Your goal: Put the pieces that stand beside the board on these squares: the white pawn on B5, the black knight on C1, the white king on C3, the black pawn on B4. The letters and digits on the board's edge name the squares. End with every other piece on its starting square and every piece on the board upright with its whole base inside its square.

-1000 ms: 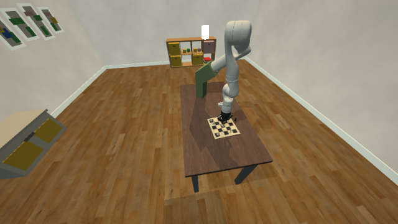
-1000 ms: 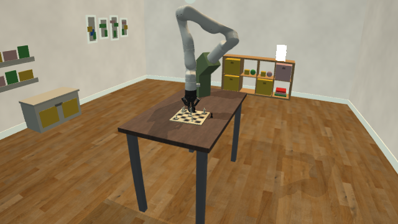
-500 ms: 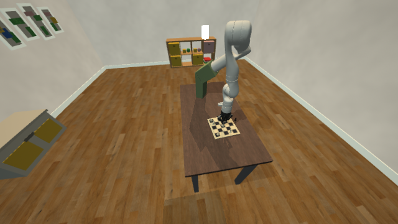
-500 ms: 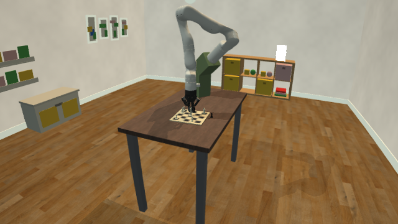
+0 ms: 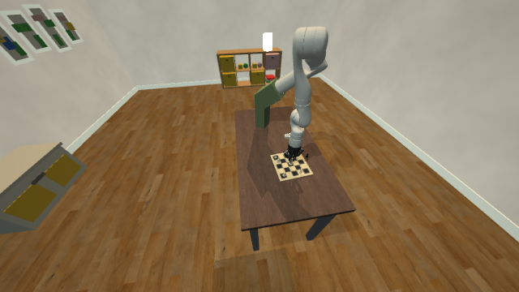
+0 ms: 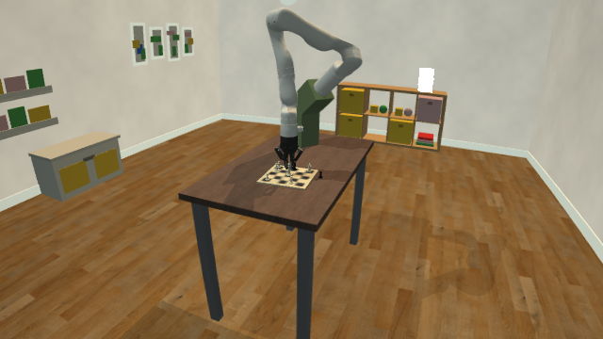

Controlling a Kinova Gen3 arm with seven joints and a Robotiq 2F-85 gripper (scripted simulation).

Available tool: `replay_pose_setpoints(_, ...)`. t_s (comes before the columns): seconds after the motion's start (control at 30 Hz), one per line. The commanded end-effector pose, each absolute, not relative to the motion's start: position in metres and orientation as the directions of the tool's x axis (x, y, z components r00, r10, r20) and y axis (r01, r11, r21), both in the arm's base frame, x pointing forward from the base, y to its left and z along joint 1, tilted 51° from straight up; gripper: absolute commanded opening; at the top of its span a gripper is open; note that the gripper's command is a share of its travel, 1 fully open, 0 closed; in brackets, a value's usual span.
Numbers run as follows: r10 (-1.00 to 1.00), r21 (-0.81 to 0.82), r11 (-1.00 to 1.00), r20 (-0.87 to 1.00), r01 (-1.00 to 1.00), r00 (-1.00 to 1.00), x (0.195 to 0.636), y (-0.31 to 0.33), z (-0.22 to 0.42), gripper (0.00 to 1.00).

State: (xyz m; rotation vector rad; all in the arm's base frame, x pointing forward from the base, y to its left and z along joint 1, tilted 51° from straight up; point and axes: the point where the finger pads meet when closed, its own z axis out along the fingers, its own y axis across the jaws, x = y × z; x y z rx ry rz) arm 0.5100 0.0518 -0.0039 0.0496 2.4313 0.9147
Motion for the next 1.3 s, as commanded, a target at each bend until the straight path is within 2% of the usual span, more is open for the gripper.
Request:
replay_pose_setpoints(0.0, 0.208, 0.615, 0.774, -0.477, -0.155, -0.854, 0.509, 0.05, -0.007, 0.25)
replay_pose_setpoints(0.07, 0.208, 0.615, 0.774, -0.477, -0.155, -0.854, 0.509, 0.05, -0.007, 0.25)
replay_pose_setpoints(0.1, 0.208, 0.615, 0.774, -0.477, -0.155, -0.854, 0.509, 0.05, -0.007, 0.33)
replay_pose_setpoints(0.17, 0.208, 0.615, 0.774, -0.477, -0.155, -0.854, 0.509, 0.05, -0.007, 0.33)
replay_pose_setpoints(0.2, 0.208, 0.615, 0.774, -0.477, -0.155, -0.854, 0.509, 0.05, -0.007, 0.41)
replay_pose_setpoints(0.73, 0.211, 0.615, 0.773, -0.476, -0.152, -0.854, 0.505, 0.045, -0.003, 0.41)
replay_pose_setpoints(1.27, 0.211, 0.616, 0.773, -0.475, -0.151, -0.854, 0.47, 0.004, 0.04, 0.41)
